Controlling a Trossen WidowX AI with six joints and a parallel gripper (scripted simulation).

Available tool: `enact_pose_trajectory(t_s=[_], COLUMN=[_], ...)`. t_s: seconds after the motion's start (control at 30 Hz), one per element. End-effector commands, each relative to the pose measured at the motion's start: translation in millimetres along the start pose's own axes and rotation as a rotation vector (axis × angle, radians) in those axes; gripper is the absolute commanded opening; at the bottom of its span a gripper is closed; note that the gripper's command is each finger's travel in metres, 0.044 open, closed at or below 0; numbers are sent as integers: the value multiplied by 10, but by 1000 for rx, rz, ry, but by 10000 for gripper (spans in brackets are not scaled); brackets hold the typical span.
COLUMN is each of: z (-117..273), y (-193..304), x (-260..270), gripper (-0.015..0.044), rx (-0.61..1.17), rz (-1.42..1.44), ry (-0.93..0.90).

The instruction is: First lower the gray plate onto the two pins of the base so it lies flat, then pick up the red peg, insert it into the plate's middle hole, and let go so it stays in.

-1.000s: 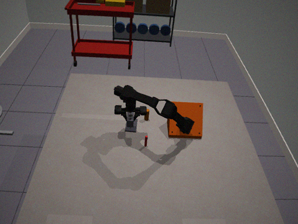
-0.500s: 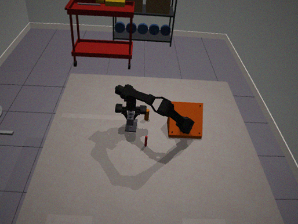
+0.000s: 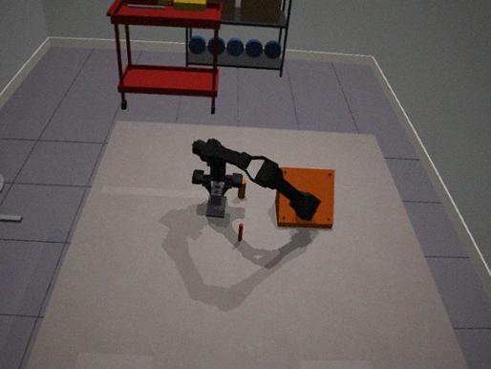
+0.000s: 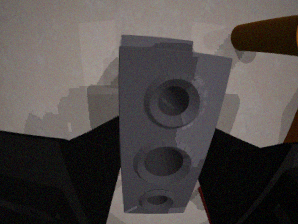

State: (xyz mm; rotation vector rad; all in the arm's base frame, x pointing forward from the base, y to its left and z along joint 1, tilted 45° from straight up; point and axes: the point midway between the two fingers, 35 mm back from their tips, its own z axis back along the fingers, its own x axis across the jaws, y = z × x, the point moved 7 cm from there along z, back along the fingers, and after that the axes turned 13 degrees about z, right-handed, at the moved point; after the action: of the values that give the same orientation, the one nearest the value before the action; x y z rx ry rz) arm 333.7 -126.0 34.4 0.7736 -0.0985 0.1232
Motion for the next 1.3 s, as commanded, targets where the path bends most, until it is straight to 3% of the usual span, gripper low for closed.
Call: enact_pose_trajectory(t_s=[0.0,0.63,1.27], z=[1,-8,-282], y=[-9,-20,-22], x=[-3,-12,-11], gripper=[0,0,0], rx=[-5,-5,-4], rz=[-3,-3,-3], ry=[1,1,0])
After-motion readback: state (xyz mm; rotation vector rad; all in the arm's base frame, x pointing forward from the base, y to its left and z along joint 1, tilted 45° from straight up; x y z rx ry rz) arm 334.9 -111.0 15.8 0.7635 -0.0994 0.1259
